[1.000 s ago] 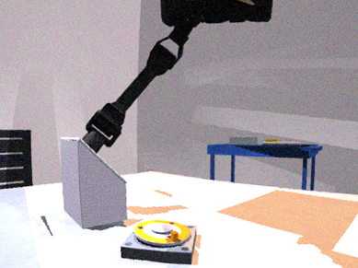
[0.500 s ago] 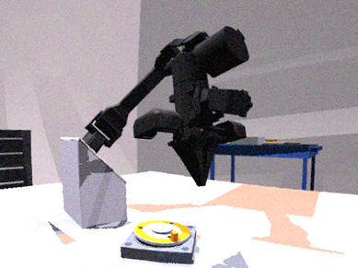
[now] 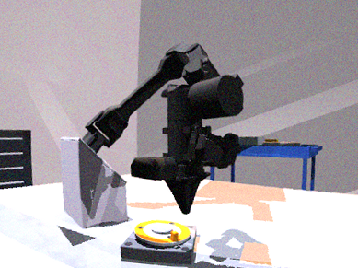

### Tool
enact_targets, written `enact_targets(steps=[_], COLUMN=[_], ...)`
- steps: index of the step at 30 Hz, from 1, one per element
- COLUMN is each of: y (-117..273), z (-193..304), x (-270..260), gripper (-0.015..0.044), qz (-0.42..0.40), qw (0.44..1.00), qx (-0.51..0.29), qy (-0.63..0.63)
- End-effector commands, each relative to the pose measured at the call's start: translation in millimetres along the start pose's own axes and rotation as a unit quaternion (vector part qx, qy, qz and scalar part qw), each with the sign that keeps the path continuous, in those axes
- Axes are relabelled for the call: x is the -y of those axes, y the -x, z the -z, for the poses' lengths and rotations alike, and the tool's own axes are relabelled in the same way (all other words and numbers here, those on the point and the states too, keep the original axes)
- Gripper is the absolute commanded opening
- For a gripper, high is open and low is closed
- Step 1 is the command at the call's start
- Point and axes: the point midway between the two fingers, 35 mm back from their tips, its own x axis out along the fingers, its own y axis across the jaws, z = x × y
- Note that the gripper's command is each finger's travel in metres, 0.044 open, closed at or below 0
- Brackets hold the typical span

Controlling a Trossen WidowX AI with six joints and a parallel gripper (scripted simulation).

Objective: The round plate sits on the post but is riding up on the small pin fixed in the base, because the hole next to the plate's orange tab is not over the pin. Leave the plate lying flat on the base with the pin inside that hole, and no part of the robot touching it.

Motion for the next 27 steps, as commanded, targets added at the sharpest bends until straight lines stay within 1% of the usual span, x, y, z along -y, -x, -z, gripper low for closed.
enact_targets(steps=[1,5,27], y=[-25.2,-40.3,-41.8], z=[5.1,6.3,8.7], x=[-1.5,-3.7,14.6], gripper=[0.0000,0.0000,0.0000], qz=[-0.005,-0.006,-0.006], qw=[1.000,1.000,1.000], qx=[-0.009,-0.009,-0.010], qy=[-0.004,-0.004,-0.004])
